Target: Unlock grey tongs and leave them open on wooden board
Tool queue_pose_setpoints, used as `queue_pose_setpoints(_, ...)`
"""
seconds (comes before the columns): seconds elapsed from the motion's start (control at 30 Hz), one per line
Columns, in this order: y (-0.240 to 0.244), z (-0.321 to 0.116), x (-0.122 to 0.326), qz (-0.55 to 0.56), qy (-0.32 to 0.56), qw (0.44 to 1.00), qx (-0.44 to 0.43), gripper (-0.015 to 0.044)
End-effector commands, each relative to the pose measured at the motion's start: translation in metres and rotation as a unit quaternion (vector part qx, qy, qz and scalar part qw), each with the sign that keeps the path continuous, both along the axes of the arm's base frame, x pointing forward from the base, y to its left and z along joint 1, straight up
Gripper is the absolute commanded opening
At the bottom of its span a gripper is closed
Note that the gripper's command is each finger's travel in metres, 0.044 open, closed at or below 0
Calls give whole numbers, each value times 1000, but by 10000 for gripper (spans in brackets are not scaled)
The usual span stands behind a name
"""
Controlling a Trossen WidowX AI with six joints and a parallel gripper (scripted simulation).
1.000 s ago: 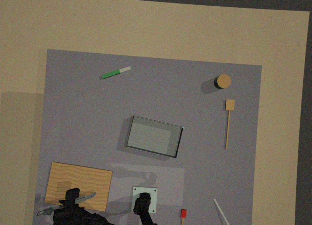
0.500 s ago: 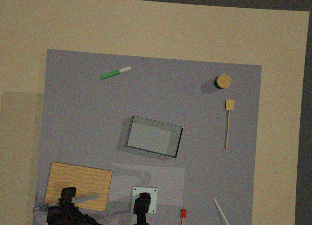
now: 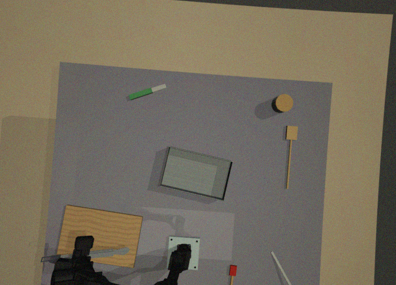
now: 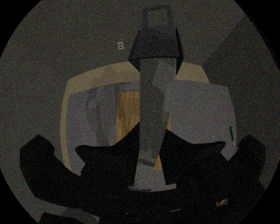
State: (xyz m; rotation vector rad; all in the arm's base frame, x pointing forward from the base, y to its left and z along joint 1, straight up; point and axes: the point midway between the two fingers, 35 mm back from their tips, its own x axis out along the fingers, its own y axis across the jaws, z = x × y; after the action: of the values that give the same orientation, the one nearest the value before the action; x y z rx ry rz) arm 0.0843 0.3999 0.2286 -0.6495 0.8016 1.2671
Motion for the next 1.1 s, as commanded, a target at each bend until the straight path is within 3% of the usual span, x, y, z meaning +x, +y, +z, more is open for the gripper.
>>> queue_pose_setpoints(0.0,1,-2,1,0,1,1000,-23,-150)
queue_pose_setpoints(1.07,-9,-31,-1,2,44,969,-243,-150)
